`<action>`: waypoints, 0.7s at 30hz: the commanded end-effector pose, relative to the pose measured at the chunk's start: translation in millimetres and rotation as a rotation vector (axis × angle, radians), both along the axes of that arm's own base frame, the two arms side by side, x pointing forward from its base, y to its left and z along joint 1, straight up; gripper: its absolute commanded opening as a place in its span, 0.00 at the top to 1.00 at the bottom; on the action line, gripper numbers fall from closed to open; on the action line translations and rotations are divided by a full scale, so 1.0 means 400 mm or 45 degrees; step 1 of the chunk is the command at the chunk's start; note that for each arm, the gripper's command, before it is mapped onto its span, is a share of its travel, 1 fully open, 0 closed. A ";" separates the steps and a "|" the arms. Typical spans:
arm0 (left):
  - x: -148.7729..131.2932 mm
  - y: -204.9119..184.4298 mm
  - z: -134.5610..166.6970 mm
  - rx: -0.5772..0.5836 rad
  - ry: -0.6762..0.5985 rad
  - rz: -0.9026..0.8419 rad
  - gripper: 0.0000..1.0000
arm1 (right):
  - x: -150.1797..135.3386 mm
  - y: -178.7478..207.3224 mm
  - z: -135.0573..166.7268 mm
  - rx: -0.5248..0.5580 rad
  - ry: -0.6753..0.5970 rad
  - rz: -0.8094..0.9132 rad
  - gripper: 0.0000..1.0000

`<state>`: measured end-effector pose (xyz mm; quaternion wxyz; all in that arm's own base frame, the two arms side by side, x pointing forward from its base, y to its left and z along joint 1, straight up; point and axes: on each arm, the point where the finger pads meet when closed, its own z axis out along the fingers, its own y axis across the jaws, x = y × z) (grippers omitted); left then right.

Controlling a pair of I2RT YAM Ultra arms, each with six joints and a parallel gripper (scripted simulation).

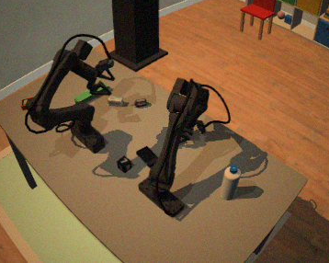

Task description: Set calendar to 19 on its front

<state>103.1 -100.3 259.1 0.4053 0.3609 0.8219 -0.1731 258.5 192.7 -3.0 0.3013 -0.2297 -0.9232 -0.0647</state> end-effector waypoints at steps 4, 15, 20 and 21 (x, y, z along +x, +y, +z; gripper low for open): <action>-0.015 -0.012 0.003 -0.026 0.000 -0.025 0.00 | 0.008 0.010 0.034 0.024 -0.042 -0.015 0.39; -0.015 -0.012 0.003 -0.026 0.000 -0.025 0.00 | 0.007 0.007 0.030 0.025 -0.048 -0.016 0.52; -0.015 -0.012 0.003 -0.026 0.000 -0.025 0.00 | 0.005 0.006 0.031 0.022 -0.043 -0.016 0.60; -0.015 -0.012 0.003 -0.026 0.000 -0.025 0.00 | 0.005 0.006 0.031 0.022 -0.043 -0.016 0.60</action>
